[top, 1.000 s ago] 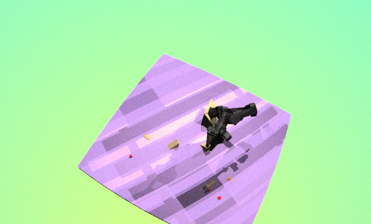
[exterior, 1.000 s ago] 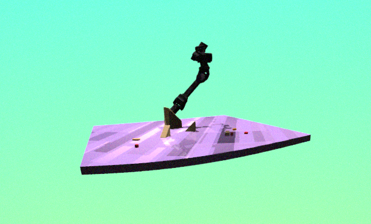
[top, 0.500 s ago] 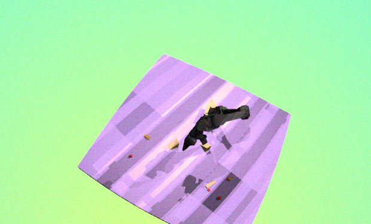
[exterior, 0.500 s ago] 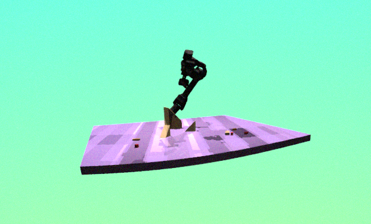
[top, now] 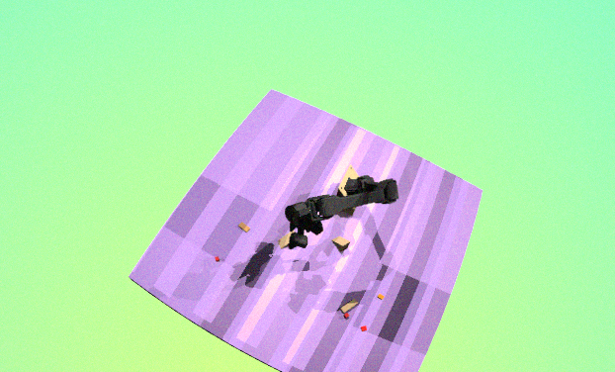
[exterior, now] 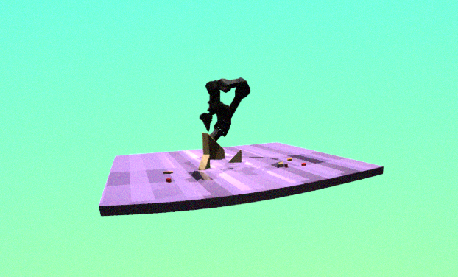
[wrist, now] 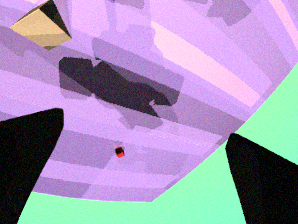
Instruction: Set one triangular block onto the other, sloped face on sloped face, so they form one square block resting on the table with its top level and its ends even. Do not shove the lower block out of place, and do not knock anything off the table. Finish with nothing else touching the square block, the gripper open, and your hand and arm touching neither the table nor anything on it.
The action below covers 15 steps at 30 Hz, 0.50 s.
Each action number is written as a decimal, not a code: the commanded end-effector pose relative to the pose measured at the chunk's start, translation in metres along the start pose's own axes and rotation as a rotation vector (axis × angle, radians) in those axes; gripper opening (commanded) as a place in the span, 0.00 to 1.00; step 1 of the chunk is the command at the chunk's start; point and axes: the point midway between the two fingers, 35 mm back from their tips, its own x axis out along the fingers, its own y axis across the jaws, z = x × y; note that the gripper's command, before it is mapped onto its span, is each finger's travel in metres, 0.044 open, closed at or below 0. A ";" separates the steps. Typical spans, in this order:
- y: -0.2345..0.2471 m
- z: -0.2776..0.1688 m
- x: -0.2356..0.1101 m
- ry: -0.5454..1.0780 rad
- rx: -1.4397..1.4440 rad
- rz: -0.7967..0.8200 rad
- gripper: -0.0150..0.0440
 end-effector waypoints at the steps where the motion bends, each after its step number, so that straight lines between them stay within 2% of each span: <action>1: 0.062 0.009 0.042 -0.188 -0.233 0.167 1.00; 7: 0.103 0.024 0.062 -0.371 -0.405 0.231 1.00; 15: 0.105 0.024 0.063 -0.377 -0.410 0.232 1.00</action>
